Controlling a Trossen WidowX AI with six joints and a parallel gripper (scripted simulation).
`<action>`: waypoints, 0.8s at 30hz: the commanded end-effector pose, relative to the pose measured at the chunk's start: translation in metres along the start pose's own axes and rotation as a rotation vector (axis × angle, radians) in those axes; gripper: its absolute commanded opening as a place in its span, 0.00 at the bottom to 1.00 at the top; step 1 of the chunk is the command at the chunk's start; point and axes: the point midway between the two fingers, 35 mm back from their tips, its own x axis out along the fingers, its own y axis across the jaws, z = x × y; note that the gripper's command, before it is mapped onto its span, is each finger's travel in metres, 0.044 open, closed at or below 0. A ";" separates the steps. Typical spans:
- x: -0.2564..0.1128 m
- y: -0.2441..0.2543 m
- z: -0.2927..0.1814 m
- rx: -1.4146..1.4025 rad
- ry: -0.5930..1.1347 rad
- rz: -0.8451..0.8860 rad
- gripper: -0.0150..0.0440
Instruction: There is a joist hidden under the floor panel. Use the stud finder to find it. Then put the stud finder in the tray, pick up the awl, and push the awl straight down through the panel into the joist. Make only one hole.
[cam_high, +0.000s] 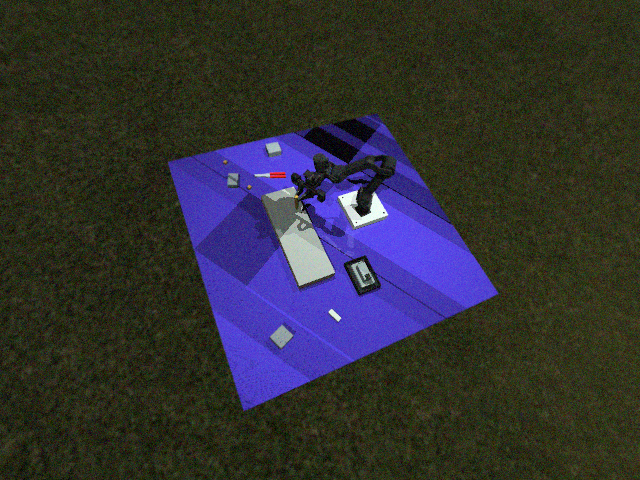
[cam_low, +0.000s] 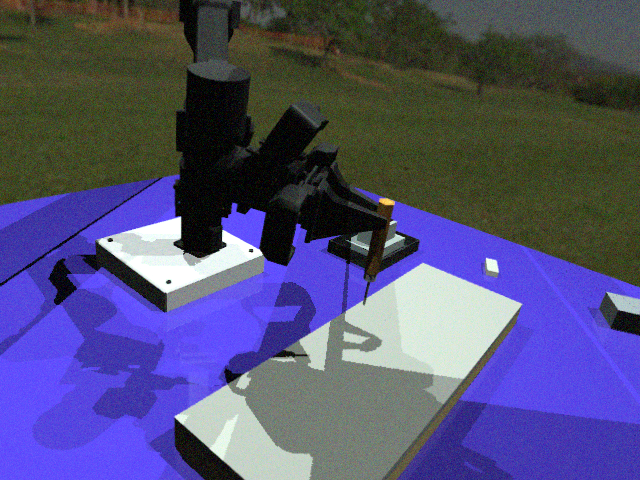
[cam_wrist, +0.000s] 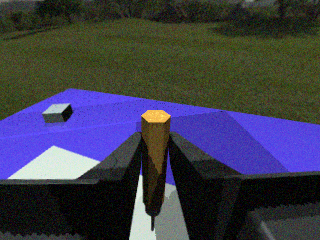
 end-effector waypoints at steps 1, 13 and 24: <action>0.015 0.014 -0.004 -0.024 -0.001 0.055 0.25; 0.055 0.067 -0.012 -0.085 -0.012 0.238 0.25; 0.067 0.089 -0.016 -0.107 -0.019 0.306 0.25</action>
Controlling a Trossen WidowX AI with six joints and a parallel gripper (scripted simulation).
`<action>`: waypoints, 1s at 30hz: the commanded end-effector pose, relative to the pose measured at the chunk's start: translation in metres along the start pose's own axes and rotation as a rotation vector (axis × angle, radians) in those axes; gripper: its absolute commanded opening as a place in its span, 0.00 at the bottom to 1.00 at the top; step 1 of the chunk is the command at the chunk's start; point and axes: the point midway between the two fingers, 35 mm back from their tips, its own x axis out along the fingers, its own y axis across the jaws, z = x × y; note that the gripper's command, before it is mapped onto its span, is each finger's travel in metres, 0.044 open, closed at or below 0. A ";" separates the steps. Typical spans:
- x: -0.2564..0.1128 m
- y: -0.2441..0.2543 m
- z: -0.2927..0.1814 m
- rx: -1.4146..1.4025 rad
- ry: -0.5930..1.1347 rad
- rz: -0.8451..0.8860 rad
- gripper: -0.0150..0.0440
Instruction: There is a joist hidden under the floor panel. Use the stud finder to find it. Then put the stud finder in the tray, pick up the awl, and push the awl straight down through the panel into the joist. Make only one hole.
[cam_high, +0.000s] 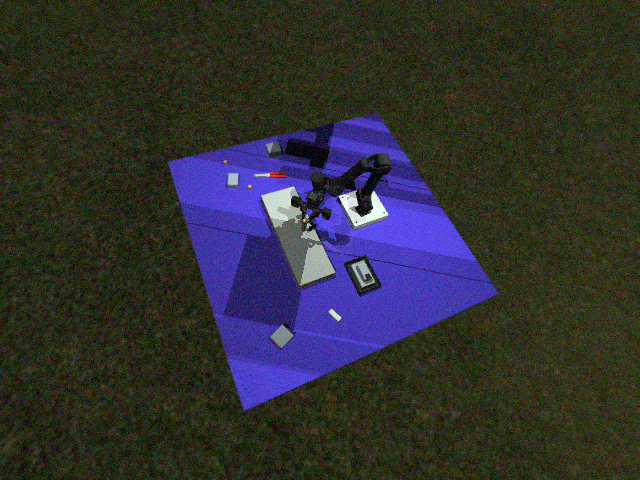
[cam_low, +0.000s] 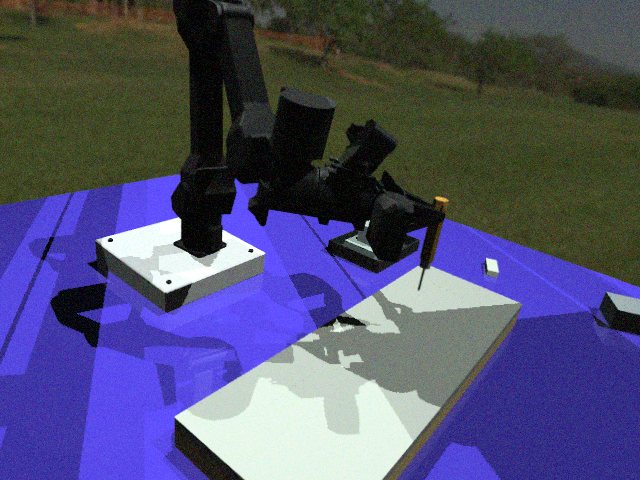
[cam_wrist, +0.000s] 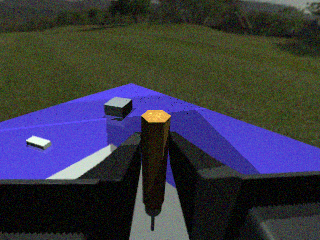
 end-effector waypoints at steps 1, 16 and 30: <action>0.001 0.001 -0.001 -0.008 -0.001 0.001 0.25; 0.003 0.000 -0.010 -0.008 -0.001 0.001 0.25; 0.004 -0.001 -0.018 -0.008 -0.001 0.001 0.25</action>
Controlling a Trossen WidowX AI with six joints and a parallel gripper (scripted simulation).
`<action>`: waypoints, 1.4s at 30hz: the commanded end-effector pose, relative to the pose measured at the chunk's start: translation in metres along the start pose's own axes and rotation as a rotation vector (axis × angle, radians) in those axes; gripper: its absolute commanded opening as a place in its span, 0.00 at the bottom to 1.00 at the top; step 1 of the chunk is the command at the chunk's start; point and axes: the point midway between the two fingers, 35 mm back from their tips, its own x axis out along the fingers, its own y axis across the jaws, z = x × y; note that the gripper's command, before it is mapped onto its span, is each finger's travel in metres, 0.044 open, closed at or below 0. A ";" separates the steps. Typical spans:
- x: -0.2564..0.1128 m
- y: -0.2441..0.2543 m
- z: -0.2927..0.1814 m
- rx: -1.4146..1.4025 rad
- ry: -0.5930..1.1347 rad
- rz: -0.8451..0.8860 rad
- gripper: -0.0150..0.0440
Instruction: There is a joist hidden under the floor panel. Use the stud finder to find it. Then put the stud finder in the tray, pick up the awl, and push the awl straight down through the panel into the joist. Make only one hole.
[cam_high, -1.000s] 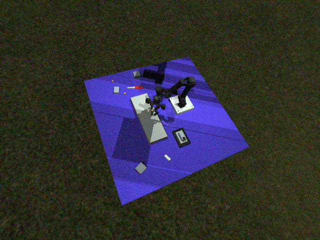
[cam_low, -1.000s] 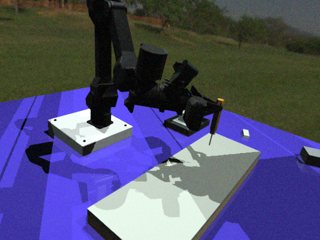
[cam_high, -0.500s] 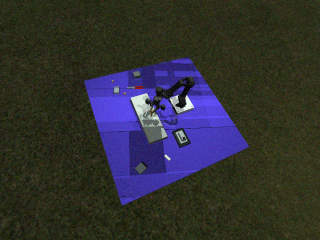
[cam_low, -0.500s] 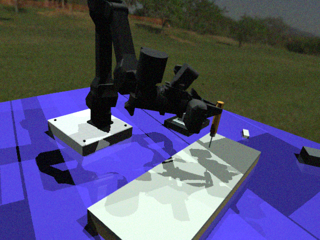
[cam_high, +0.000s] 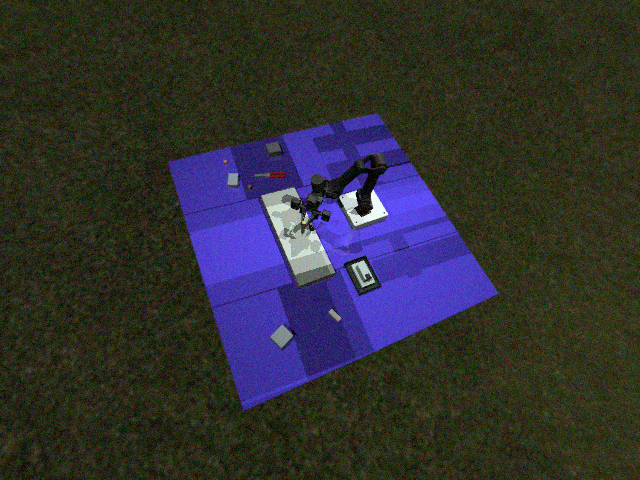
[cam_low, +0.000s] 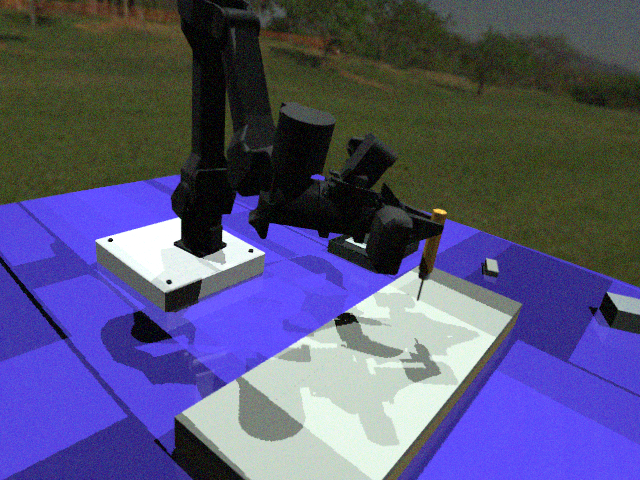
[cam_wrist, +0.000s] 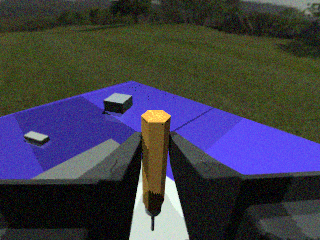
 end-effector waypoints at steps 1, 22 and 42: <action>0.000 -0.001 -0.003 -0.005 0.000 -0.003 0.25; 0.001 0.000 -0.015 -0.005 0.000 -0.003 0.25; 0.002 0.000 -0.028 -0.005 0.001 -0.003 0.25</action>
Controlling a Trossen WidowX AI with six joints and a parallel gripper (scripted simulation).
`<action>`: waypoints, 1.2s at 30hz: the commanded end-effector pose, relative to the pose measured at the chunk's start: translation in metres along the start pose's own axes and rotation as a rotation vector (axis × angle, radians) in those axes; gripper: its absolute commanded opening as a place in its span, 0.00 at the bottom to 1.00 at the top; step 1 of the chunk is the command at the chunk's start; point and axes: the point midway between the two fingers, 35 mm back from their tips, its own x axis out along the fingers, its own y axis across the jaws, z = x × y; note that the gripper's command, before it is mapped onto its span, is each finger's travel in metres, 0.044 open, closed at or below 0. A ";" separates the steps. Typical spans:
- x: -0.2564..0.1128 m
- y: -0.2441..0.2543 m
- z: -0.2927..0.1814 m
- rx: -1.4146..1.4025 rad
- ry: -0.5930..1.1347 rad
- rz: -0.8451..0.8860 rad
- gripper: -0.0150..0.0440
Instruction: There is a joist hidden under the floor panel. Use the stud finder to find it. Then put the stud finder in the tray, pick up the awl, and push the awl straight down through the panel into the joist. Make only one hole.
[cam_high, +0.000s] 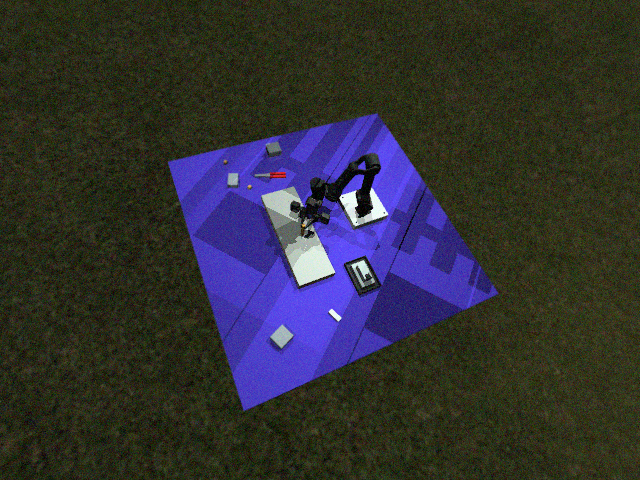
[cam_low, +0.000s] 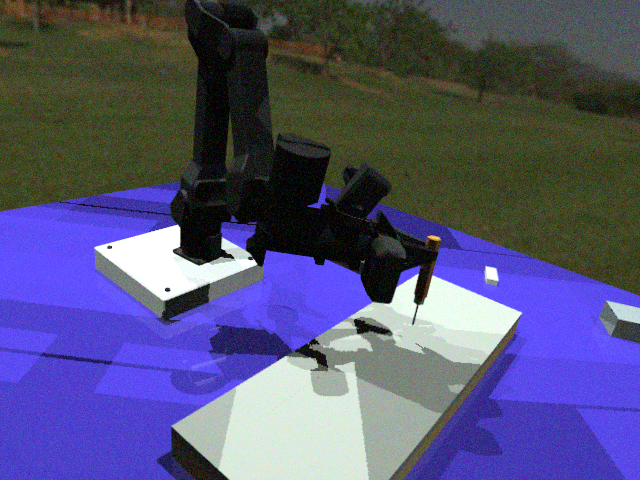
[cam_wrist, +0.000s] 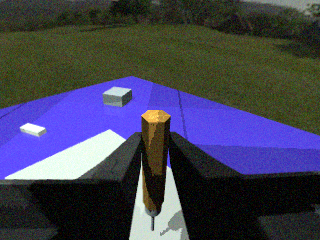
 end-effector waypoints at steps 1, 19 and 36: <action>0.001 -0.001 -0.006 -0.003 0.001 -0.002 0.25; 0.002 0.001 -0.034 -0.003 0.001 -0.002 0.25; 0.002 0.001 -0.035 -0.003 0.001 -0.002 0.25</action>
